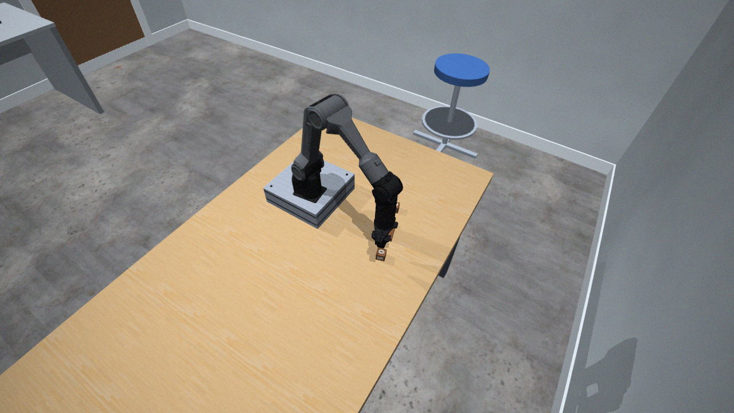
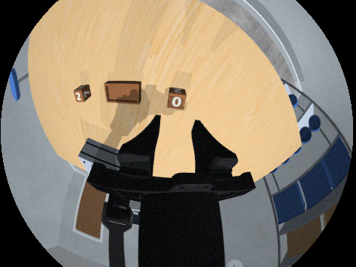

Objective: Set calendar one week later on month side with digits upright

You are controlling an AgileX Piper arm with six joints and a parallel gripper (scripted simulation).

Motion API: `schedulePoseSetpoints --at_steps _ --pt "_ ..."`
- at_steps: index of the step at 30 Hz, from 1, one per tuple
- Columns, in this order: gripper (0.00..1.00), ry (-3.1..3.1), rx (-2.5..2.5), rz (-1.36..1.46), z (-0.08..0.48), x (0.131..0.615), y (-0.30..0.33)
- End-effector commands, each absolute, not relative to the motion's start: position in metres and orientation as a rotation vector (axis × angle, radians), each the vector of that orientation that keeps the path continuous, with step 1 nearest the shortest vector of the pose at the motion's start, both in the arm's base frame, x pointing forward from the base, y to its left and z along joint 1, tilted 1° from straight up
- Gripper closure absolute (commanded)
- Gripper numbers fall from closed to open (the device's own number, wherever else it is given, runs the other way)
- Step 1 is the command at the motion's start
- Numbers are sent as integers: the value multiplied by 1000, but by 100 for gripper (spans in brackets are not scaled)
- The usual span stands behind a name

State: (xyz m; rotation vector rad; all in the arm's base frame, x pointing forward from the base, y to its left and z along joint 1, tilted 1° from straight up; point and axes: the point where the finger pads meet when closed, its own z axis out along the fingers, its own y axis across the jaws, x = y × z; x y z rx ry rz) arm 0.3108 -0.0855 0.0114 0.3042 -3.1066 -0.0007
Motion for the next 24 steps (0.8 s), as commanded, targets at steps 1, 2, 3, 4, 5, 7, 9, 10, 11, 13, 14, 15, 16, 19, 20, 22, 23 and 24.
schedulePoseSetpoints --at_steps 1,2,3,4,5,7,9,10,11,13,14,15,16,19,20,22,23,24 --pt "39 -3108 303 -1 12 312 -85" --pt "39 -3108 303 -1 12 312 -85" --pt "39 -3108 303 -1 11 312 -85" --pt "39 -3108 303 -2 11 312 -85" --pt "39 -3108 303 -2 11 312 -85" --pt "39 -3108 303 -2 10 311 -85" --pt "39 -3107 303 -3 9 311 -85" --pt "39 -3106 303 -3 8 311 -85" --pt "39 -3106 303 -3 8 311 -85" --pt "39 -3106 303 -3 7 311 -85" --pt "39 -3106 303 -3 7 311 -85" --pt "39 -3108 303 -2 7 311 -85" --pt "39 -3105 303 -3 5 311 -85" --pt "39 -3105 303 -4 2 310 -85" --pt "39 -3105 303 -4 1 310 -85" --pt "39 -3105 303 -4 -2 310 -85" --pt "39 -3105 303 -4 -3 310 -85" --pt "39 -3105 303 -4 -4 310 -85"
